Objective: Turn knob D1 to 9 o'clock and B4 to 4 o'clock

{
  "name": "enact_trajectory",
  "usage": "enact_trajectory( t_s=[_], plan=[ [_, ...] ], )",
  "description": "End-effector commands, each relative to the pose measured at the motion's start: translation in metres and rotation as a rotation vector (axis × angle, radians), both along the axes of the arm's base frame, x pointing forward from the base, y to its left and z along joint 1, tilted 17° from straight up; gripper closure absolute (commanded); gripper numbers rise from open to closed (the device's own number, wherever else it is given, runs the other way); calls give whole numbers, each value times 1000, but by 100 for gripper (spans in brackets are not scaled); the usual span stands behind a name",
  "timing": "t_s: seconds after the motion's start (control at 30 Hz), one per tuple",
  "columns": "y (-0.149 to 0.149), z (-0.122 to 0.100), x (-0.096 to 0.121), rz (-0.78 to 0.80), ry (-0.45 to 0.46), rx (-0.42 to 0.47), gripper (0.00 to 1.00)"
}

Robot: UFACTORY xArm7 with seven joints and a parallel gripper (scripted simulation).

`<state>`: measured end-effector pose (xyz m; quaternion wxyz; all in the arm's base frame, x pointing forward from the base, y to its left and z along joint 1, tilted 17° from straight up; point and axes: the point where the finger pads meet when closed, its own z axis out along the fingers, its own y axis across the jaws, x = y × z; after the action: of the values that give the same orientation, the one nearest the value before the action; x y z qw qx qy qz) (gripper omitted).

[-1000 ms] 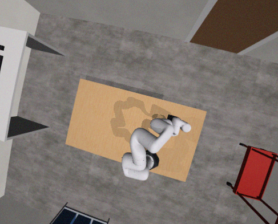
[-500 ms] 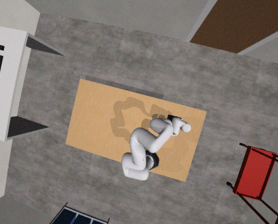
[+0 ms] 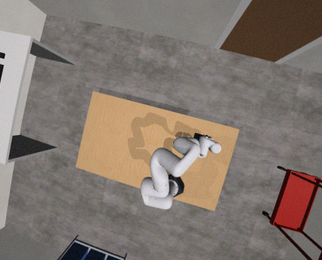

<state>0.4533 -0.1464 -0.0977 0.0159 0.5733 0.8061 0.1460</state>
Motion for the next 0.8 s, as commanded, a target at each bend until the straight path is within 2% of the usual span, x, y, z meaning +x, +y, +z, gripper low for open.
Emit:
enact_trajectory(
  t_s=[0.0, 0.17, 0.77],
  plan=[
    [-1, 1, 1, -76, 18, 13, 92],
    [-1, 1, 1, -158, 37, 29, 92],
    [-1, 1, 1, -302, 69, 58, 92]
  ],
)
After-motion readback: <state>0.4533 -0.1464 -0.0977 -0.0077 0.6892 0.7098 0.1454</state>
